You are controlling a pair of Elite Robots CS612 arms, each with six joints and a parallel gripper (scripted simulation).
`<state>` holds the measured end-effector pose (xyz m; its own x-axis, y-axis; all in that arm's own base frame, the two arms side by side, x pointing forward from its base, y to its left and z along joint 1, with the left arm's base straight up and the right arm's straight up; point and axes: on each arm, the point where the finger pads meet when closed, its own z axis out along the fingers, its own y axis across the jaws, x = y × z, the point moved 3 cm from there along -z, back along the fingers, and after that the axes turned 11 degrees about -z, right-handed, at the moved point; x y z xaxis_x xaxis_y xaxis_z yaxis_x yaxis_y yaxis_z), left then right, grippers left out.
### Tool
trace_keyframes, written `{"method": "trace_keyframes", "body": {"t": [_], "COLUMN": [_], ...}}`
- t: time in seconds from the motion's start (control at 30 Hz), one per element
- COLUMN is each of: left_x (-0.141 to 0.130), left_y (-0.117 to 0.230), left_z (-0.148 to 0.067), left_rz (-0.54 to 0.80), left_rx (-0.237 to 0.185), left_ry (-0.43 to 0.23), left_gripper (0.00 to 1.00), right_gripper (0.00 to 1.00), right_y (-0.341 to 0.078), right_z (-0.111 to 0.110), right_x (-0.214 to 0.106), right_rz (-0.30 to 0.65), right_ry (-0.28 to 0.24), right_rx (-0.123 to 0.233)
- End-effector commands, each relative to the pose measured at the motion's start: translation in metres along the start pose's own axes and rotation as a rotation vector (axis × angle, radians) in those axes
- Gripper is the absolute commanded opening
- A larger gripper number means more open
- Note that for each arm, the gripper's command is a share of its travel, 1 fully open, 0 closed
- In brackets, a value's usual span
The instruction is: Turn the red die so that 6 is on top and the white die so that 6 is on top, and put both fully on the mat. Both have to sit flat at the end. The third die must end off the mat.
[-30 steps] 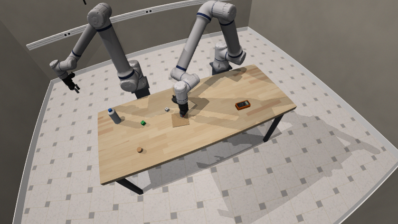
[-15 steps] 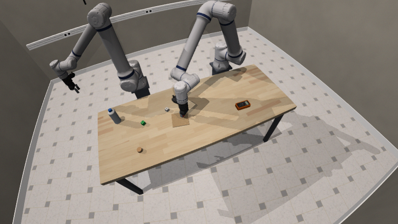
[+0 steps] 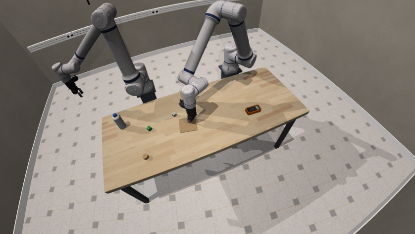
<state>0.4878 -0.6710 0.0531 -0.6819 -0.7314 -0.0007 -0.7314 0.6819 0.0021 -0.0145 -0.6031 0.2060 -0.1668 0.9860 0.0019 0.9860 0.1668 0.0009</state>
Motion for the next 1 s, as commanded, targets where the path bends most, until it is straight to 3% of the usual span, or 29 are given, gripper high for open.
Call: {"method": "trace_keyframes", "body": {"t": [0.0,0.4,0.67,0.97], "left_x": [0.0,0.0,0.0,0.0], "left_y": [-0.001,-0.001,-0.001,-0.001], "left_z": [-0.001,-0.002,-0.015,-0.062], "left_rz": [0.0,0.0,0.0,0.0], "left_rx": [0.002,0.002,0.002,0.002], "left_ry": [0.001,0.001,0.001,0.001], "left_gripper": [0.87,0.87,0.87,0.87], "right_gripper": [1.0,1.0,1.0,1.0], "right_y": [0.0,0.0,0.0,0.0], "right_z": [-0.001,-0.001,-0.001,-0.001], "right_x": [-0.001,-0.001,-0.001,-0.001], "right_rz": [0.0,0.0,0.0,0.0], "right_ry": [-0.002,-0.002,-0.002,-0.002], "right_rx": [0.001,0.001,0.001,0.001]}}
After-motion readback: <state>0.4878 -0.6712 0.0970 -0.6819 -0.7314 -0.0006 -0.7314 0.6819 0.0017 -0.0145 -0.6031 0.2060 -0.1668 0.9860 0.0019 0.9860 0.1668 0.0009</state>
